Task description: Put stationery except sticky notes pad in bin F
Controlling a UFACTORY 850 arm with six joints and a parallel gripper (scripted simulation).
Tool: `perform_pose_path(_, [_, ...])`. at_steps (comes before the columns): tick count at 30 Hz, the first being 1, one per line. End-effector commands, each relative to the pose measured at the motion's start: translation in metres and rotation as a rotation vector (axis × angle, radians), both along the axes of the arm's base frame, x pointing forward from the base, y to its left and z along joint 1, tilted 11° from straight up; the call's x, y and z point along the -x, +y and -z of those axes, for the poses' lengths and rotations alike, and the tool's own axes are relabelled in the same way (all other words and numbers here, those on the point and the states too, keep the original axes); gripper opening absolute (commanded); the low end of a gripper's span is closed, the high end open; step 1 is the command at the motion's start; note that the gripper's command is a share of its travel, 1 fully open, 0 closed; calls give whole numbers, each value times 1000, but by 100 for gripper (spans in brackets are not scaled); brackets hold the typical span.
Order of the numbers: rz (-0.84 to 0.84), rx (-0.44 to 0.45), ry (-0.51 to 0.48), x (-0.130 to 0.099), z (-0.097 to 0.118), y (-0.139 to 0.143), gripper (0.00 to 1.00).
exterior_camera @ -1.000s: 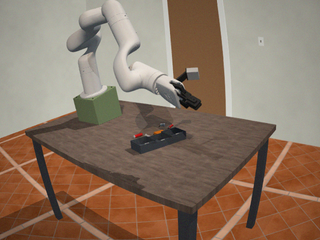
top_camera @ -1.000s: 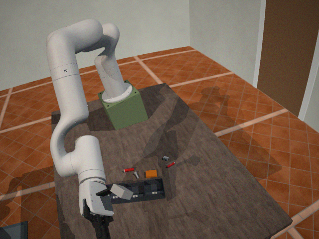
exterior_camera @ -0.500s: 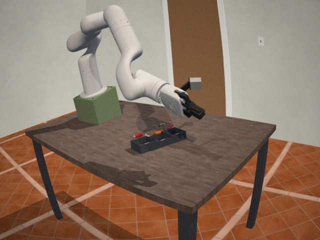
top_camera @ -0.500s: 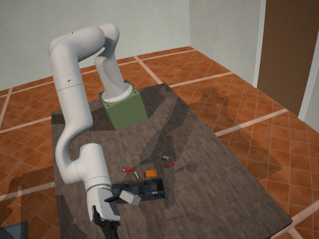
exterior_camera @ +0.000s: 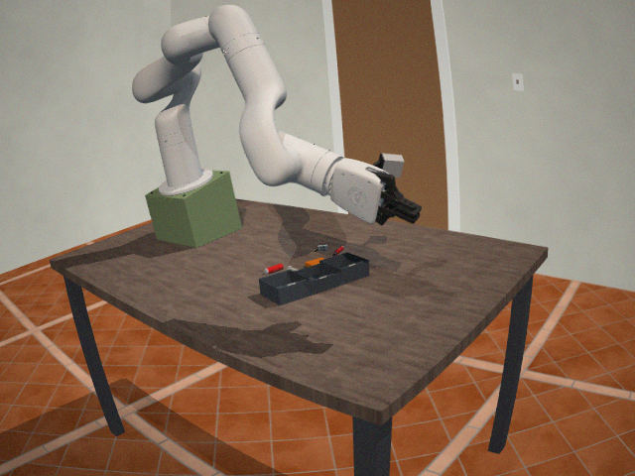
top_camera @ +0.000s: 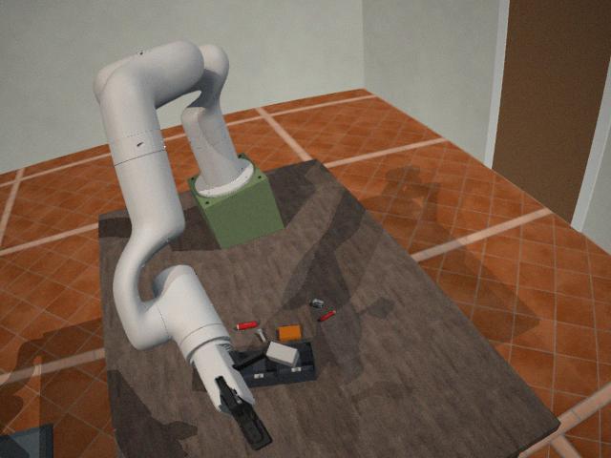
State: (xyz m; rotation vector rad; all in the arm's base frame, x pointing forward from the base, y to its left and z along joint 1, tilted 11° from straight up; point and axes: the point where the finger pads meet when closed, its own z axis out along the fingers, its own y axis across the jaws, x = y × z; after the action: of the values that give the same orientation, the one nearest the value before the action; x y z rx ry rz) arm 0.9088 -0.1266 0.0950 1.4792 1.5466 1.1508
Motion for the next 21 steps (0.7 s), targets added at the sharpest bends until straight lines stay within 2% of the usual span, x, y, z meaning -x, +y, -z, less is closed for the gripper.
perform_pose_path(1, [-112,80,24,9,3,26,7])
perform_pose_path(5, [-112,80,24,9,3,26,7])
perform_pose_path(7, [-192,138,38,16,6,41,7])
perform_pose_path(10, [-207,149,41,18,7,47,7])
perform_pose_path(12, [-287,207,54,26,10,61,7])
perform_pose_path(15, [-302,219,56,29,12,67,7])
perform_pose_path(17, [-383,277,66,38,15,80,7])
perform_pose_path(21, [-399,288,68,41,17,85,7])
